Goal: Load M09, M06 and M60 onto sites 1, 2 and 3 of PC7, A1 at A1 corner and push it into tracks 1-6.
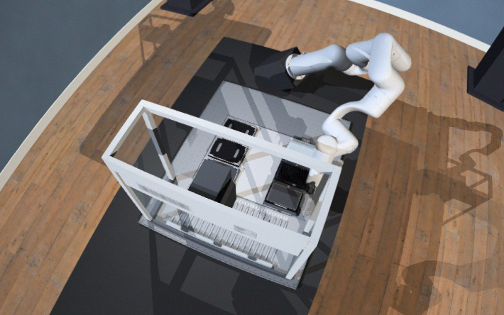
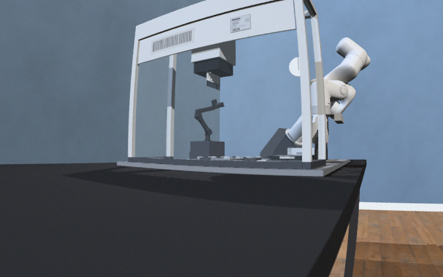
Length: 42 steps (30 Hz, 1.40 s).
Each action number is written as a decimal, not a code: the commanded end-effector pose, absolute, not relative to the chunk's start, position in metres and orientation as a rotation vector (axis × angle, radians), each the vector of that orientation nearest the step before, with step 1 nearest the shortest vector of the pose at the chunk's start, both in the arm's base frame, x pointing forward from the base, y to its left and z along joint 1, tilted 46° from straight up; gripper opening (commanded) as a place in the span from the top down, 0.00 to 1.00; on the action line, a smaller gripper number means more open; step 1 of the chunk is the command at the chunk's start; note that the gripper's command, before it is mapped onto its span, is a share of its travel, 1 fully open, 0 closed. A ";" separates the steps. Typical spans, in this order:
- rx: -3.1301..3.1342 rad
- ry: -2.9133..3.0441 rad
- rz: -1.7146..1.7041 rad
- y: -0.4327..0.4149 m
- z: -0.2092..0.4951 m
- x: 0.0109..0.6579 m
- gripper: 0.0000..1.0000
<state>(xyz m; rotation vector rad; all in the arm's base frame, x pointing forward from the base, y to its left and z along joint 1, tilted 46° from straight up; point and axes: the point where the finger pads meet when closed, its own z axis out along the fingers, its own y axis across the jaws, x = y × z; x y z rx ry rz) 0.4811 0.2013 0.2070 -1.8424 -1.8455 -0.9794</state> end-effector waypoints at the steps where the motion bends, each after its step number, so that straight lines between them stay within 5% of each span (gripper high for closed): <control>1: -1.846 -1.845 -0.985 0.199 0.207 0.483 0.00; 42: -1.846 -1.845 -0.984 0.186 0.195 0.484 0.00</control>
